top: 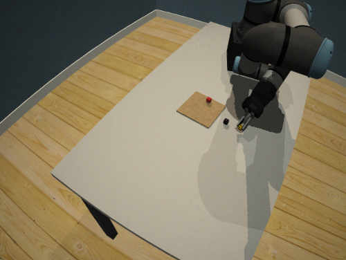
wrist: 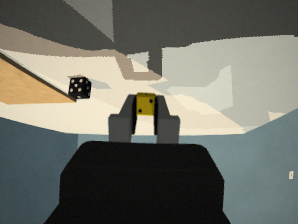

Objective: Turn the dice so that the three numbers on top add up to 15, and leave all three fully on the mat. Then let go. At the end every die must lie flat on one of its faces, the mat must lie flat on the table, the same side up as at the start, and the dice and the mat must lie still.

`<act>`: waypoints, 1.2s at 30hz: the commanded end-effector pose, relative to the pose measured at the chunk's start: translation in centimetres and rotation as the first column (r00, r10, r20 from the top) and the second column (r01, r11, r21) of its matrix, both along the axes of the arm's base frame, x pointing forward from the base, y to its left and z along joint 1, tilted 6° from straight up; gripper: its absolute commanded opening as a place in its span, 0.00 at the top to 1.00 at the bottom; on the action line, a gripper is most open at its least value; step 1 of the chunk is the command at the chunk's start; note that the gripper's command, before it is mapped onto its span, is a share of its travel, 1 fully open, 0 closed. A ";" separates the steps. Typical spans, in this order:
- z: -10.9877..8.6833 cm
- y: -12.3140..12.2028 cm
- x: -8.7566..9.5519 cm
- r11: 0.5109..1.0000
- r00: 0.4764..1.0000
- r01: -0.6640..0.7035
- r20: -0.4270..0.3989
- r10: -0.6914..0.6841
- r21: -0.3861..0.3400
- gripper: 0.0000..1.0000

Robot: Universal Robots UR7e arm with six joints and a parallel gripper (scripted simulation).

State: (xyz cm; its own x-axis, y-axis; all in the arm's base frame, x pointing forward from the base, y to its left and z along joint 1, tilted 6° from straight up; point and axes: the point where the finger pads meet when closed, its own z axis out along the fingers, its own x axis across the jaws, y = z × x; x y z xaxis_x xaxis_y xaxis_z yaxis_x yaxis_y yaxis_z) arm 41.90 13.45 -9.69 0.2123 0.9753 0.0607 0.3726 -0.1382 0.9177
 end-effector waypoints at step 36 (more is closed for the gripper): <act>-1.1 0.1 0.2 1.000 1.000 -0.001 0.003 0.001 0.000 0.66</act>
